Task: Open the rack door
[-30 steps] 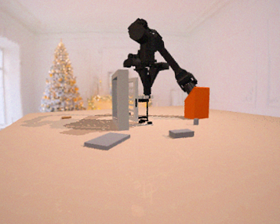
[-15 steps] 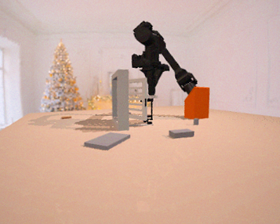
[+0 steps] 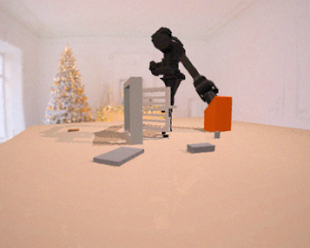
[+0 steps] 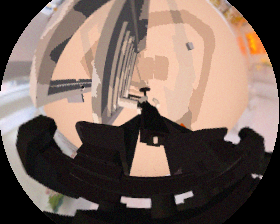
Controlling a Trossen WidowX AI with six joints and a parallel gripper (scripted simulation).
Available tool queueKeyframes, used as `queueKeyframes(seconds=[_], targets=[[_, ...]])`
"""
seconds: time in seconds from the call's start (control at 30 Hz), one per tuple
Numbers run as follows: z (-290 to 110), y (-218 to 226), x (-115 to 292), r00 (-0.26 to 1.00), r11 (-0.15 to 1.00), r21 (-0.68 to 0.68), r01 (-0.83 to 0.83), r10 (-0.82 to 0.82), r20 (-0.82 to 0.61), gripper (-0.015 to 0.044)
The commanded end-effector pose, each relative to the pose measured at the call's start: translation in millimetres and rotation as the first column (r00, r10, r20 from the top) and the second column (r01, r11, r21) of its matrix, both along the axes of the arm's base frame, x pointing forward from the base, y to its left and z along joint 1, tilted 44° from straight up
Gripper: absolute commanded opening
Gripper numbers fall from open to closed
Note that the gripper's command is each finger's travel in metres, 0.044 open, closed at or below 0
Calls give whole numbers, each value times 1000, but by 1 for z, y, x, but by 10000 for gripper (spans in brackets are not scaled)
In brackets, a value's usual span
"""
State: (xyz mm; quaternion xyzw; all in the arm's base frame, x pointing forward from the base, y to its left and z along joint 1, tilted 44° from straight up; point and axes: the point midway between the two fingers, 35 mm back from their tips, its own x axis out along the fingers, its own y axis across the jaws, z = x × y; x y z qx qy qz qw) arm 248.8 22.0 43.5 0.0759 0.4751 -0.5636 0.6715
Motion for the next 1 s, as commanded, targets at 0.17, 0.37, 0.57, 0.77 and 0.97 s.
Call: queueKeyframes(seconds=[0.17, 0.37, 0.57, 0.77, 0.97], targets=[[13, -12, -15, 987, 993, 19, -120, 121, -109, 21], [22, -20, -23, 967, 982, 37, -185, 189, -172, 21], [31, -29, -30, 938, 967, 58, -249, 255, -233, 21], [40, -38, -35, 902, 948, 83, -309, 319, -290, 21], [50, -48, -40, 858, 924, 112, -365, 381, -344, 21]])
